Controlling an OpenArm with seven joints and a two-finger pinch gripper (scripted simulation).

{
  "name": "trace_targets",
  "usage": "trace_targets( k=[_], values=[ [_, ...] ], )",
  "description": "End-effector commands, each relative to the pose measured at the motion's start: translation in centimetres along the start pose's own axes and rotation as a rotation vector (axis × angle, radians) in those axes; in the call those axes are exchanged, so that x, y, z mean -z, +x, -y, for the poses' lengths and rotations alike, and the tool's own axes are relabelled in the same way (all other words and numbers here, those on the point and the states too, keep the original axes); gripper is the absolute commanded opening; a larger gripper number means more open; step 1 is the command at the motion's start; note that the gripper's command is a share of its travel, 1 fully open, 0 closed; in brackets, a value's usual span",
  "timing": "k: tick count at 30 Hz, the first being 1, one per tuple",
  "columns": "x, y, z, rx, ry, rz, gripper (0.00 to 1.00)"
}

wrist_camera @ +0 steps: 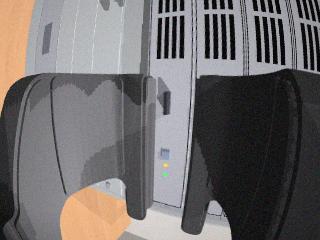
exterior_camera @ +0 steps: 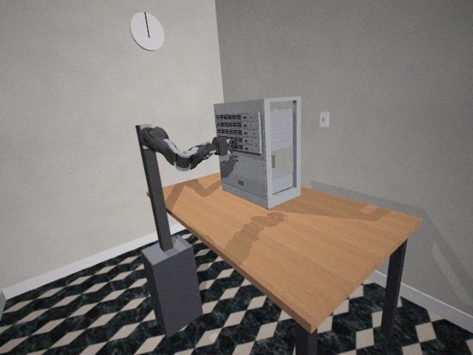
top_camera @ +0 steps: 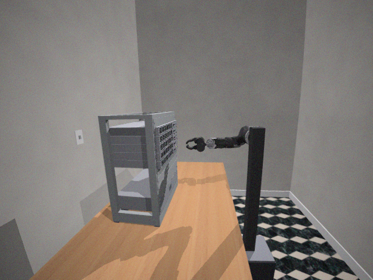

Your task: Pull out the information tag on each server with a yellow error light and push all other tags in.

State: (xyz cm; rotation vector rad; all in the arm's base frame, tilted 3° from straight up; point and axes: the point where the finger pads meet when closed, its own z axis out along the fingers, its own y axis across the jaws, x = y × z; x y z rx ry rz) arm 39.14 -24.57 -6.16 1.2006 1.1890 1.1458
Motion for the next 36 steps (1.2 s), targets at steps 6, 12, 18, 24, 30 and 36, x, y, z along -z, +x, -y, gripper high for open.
trace_targets(
  k=[6,12,18,24,30,36],
  values=[
    [0.6,0.5,1.2,0.001,-0.036,0.01,0.1],
    [1.1,1.0,2.5,0.001,-0.036,0.01,0.1],
    [1.3,1.2,3.2,0.001,-0.036,0.01,0.1],
    [1.3,1.2,3.2,0.001,-0.036,0.01,0.1],
    [1.3,1.2,3.2,0.001,-0.036,0.01,0.1],
    [1.3,1.2,3.2,0.001,-0.036,0.01,0.1]
  ],
)
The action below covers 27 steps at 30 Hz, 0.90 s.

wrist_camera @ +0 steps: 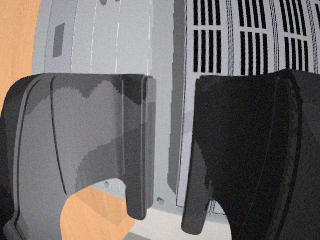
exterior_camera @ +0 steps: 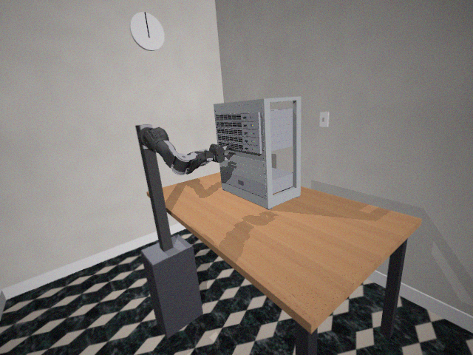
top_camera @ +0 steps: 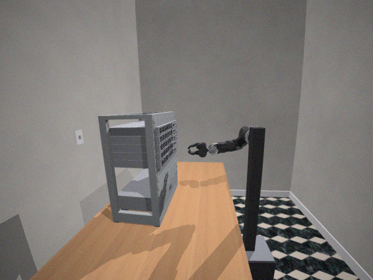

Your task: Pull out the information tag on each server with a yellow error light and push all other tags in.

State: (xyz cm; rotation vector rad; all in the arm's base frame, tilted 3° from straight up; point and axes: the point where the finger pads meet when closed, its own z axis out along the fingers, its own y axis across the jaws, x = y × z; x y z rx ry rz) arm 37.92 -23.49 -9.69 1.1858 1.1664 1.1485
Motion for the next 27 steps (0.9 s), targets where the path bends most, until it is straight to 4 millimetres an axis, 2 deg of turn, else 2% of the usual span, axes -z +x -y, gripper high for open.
trace_targets(
  k=[1,11,20,22,27],
  values=[
    [0.0,0.0,-0.3,-0.001,-0.012,0.001,0.1],
    [-0.9,-0.1,-0.2,0.0,-0.01,0.004,0.1],
    [-4.7,-0.1,-0.2,0.0,-0.009,0.004,0.1],
    [-4.7,-0.1,-0.2,0.0,-0.009,0.004,0.1],
    [-7.2,-0.1,-0.2,0.0,-0.008,0.004,0.1]
  ],
)
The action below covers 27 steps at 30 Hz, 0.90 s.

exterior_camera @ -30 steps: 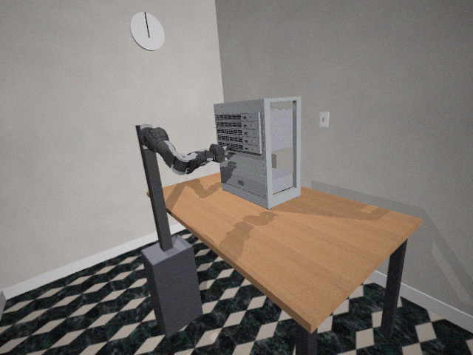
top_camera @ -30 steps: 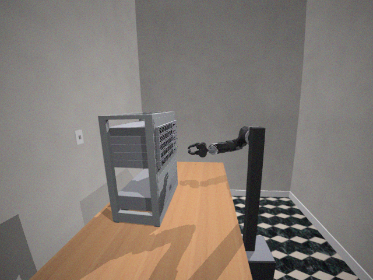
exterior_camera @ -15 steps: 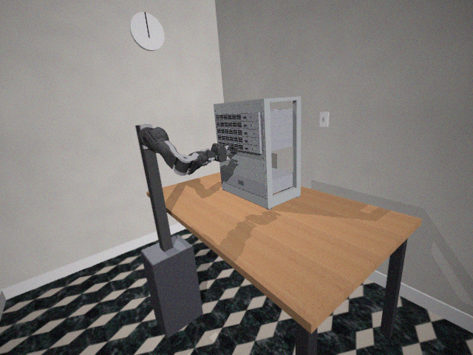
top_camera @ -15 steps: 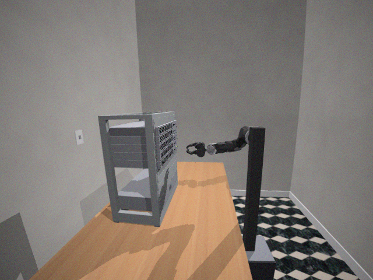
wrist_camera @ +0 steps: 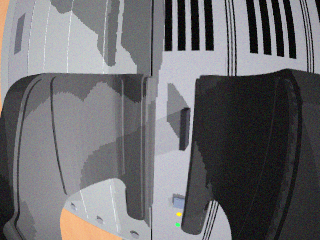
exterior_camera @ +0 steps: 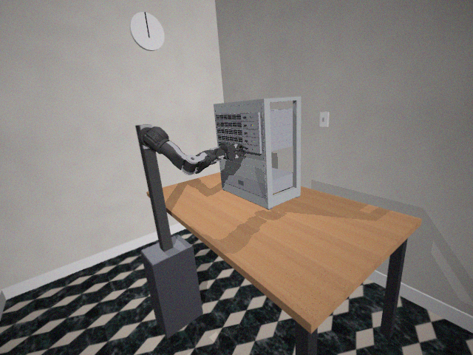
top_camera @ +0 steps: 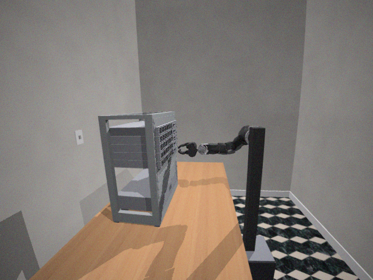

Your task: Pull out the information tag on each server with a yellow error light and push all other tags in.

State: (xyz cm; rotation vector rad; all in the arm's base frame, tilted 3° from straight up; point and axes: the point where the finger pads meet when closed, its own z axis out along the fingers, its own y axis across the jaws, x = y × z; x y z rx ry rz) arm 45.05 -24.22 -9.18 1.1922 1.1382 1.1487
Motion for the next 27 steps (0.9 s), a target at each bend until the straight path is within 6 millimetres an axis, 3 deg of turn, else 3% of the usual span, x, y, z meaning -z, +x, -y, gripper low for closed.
trace_targets(
  k=[1,8,27],
  values=[
    [-0.5,0.2,0.1,0.01,0.005,-0.015,0.1],
    [-2.0,0.2,0.1,0.01,0.005,-0.015,0.1],
    [-2.1,0.3,0.0,0.01,0.004,-0.017,0.1]
  ],
)
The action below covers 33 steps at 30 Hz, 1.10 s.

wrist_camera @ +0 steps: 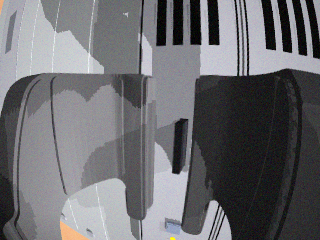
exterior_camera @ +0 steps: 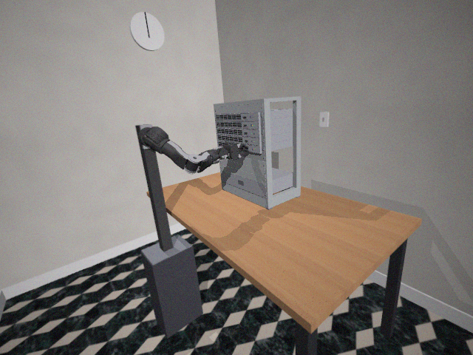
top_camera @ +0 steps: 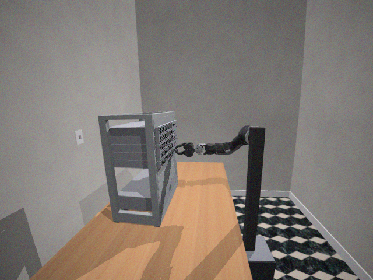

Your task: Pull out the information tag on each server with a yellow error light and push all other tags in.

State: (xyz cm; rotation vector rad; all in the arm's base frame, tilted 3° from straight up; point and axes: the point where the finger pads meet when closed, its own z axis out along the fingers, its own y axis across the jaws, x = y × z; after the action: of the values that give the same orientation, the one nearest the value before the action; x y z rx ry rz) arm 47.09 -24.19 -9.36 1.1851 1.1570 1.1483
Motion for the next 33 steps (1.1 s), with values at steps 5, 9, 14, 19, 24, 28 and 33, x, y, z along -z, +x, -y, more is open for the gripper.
trace_targets(
  k=[5,9,14,19,24,28,33],
  values=[
    [-0.13,0.16,-0.24,0.001,-0.003,-0.004,0.1],
    [-0.16,0.2,-0.26,0.001,-0.003,-0.004,0.1],
    [-0.16,0.21,-0.27,0.001,-0.003,-0.004,0.1],
    [-0.16,0.21,-0.27,0.001,-0.003,-0.004,0.1],
    [-0.17,0.19,-0.26,0.001,-0.002,-0.003,0.1],
    [-0.65,0.14,-0.2,0.001,-0.001,-0.002,0.1],
    [-0.95,0.21,-0.26,0.001,-0.003,-0.004,0.1]
  ],
)
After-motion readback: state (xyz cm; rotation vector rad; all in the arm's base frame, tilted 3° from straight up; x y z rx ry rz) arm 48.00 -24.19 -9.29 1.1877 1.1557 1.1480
